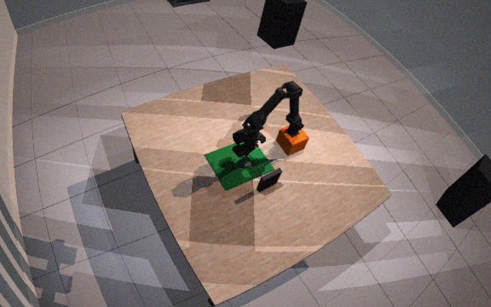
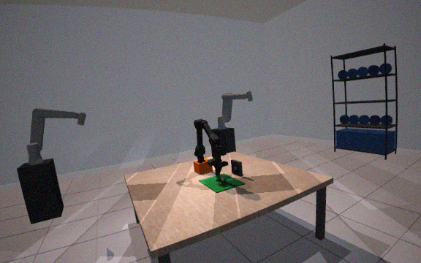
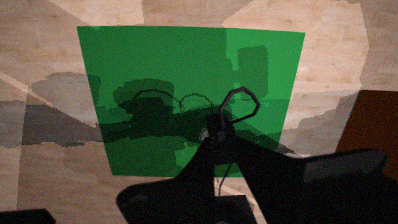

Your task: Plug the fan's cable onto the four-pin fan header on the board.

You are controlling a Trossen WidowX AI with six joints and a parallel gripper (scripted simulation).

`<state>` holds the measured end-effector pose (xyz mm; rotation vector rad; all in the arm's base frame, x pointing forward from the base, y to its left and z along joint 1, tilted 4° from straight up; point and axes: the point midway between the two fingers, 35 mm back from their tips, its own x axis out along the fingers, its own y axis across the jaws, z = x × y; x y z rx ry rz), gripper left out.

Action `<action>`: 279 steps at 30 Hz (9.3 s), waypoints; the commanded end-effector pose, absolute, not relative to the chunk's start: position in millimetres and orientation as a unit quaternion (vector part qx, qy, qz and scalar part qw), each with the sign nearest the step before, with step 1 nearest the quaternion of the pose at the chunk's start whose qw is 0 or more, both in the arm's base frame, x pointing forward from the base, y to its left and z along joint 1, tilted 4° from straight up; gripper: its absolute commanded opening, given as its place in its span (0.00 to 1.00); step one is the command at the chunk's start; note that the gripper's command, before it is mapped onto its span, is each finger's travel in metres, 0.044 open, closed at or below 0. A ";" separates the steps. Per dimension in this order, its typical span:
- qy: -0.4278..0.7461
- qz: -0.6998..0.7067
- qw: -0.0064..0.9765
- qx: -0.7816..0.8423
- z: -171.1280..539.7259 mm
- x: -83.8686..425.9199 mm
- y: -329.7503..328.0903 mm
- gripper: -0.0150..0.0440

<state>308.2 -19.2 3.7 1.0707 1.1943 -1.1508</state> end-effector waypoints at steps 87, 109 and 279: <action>0.685 -0.157 0.703 0.107 -22.9 299.7 14.7 0.25; 0.685 -0.157 0.703 0.107 -25.5 300.4 14.5 0.25; 0.685 -0.158 0.703 0.108 -32.8 300.3 13.9 0.25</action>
